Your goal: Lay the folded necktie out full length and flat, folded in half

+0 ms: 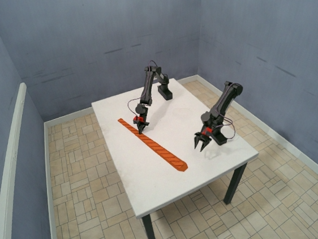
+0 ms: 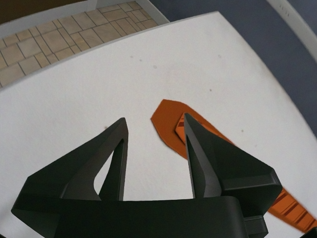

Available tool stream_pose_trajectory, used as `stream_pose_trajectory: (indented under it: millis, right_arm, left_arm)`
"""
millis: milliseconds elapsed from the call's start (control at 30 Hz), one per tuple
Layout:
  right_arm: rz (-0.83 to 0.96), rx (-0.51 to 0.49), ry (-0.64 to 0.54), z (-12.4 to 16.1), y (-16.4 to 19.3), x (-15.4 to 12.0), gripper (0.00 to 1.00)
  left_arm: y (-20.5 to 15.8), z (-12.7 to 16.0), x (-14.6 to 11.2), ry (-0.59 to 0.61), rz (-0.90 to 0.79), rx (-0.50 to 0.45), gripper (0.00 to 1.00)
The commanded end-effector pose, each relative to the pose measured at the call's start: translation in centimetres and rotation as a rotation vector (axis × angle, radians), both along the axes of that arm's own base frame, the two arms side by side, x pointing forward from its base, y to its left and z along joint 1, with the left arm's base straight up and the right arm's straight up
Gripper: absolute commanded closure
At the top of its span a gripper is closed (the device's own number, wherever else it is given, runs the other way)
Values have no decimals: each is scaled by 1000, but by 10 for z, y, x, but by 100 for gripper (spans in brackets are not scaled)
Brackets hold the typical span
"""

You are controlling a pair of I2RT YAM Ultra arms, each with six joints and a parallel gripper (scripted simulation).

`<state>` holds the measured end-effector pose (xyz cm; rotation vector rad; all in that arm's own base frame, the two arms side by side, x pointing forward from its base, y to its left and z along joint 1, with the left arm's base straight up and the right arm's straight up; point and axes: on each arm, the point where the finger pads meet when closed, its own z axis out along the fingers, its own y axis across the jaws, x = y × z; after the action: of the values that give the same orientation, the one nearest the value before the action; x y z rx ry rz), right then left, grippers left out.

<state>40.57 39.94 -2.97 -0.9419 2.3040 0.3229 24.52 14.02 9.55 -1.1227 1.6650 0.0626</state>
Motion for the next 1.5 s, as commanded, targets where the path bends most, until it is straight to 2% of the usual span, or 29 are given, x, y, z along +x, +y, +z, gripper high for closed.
stream_pose_trajectory:
  millis: [0,300,1033,1467]
  right_arm:
    - [1,18,-7,2,1,0,96]
    - [1,18,-7,2,1,0,96]
    - [1,18,-7,2,1,0,96]
    - [1,18,-7,2,1,0,96]
  left_arm:
    - [2,8,2,186,-107,136,57]
    - [2,8,2,375,-201,290,57]
    - [2,8,3,392,-215,303,58]
    - [-4,3,12,456,-343,341,58]
